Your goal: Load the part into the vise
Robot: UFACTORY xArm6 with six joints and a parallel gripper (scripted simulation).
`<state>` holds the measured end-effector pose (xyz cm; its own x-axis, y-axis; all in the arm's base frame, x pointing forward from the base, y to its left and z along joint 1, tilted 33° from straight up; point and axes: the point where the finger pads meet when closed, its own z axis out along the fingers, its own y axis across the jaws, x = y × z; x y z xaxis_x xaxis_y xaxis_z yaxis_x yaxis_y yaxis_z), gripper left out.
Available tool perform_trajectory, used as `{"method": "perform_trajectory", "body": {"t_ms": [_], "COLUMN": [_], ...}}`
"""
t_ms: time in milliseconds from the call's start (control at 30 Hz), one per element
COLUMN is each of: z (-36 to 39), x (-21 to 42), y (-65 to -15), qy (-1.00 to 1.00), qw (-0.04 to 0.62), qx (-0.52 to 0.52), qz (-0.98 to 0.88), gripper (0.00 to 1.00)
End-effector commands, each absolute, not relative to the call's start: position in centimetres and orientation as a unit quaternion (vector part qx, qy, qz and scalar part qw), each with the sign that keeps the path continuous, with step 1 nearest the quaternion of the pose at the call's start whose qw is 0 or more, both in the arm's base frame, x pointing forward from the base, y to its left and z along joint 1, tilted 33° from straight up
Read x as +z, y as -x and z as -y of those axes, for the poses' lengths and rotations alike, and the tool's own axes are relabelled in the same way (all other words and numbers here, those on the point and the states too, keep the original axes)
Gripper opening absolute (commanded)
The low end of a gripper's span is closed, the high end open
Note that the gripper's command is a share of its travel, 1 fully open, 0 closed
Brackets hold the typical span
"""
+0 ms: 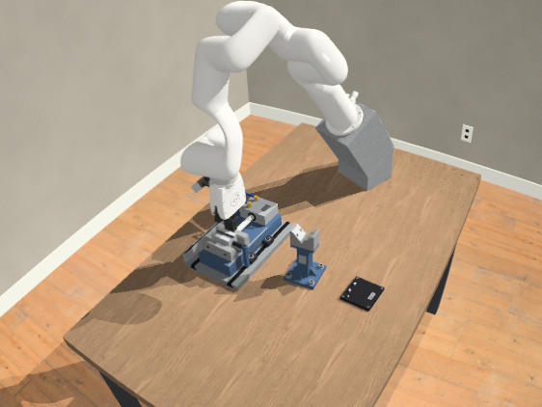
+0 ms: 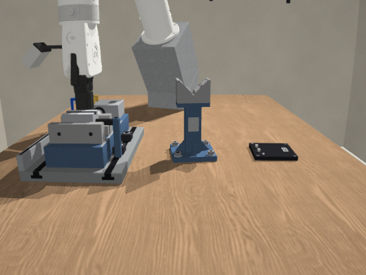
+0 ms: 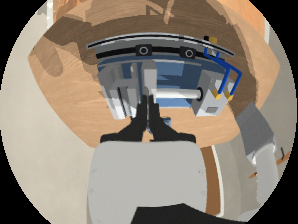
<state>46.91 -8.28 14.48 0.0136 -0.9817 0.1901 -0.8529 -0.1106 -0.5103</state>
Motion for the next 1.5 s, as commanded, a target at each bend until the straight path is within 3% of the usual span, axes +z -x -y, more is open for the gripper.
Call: {"method": "perform_trajectory", "body": {"t_ms": [0,1467], "z": [8.3,7.4], "x": [14.5,19.6], "y": [-46.7,-43.6], "qy": [0.700,0.700], "qw": [0.125,0.125], "qx": [-0.253,-0.253], "qz": [-0.655,-0.655], "gripper": [0.00,0.00]}}
